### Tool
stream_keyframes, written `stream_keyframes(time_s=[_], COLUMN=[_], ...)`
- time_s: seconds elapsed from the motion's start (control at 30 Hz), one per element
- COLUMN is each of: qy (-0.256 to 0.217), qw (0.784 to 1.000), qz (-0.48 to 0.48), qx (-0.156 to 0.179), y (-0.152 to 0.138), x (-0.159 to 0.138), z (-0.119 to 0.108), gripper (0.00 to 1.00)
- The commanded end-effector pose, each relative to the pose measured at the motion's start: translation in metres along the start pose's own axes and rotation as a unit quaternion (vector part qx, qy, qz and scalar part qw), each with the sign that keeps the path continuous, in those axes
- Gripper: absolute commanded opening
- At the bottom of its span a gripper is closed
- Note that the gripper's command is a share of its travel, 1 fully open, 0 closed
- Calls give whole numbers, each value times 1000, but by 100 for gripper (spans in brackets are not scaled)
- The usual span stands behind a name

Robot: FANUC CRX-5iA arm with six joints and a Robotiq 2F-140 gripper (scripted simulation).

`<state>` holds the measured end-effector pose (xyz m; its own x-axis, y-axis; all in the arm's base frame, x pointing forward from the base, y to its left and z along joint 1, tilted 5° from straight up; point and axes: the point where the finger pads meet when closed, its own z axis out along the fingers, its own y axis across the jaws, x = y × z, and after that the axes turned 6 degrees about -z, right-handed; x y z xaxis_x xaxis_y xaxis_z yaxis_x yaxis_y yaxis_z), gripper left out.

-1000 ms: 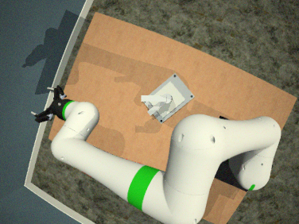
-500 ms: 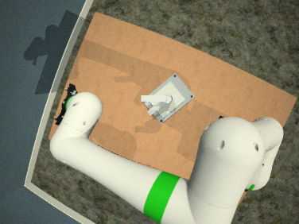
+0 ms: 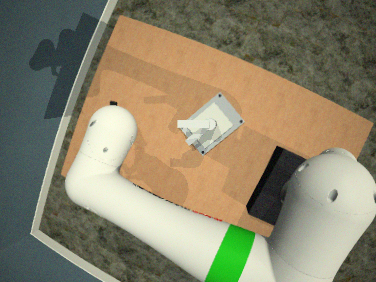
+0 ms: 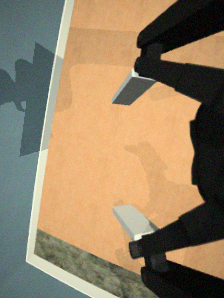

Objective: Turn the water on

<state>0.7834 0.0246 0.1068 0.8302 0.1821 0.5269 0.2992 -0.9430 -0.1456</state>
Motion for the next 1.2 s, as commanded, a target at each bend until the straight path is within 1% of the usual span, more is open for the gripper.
stream_keyframes(time_s=[0.0,0.3,0.37,0.4,0.5,0.83,0.87,1.03,1.07,1.17], qy=[-45,-130,-130,-157,-180,-267,-271,-274,-274,-274], qw=[999,990,990,986,981,960,959,958,958,958], qz=[-21,-53,-53,-61,-68,-87,-88,-89,-89,-89], qx=[-1,-5,-5,-6,-7,-8,-8,-8,-8,-8], y=[5,17,17,21,25,36,36,36,36,36], x=[-36,-105,-105,-126,-145,-213,-216,-218,-218,-218], z=[-24,-74,-74,-92,-107,-173,-176,-179,-179,-179], gripper=[100,100,100,100,100,100,100,100,0,0])
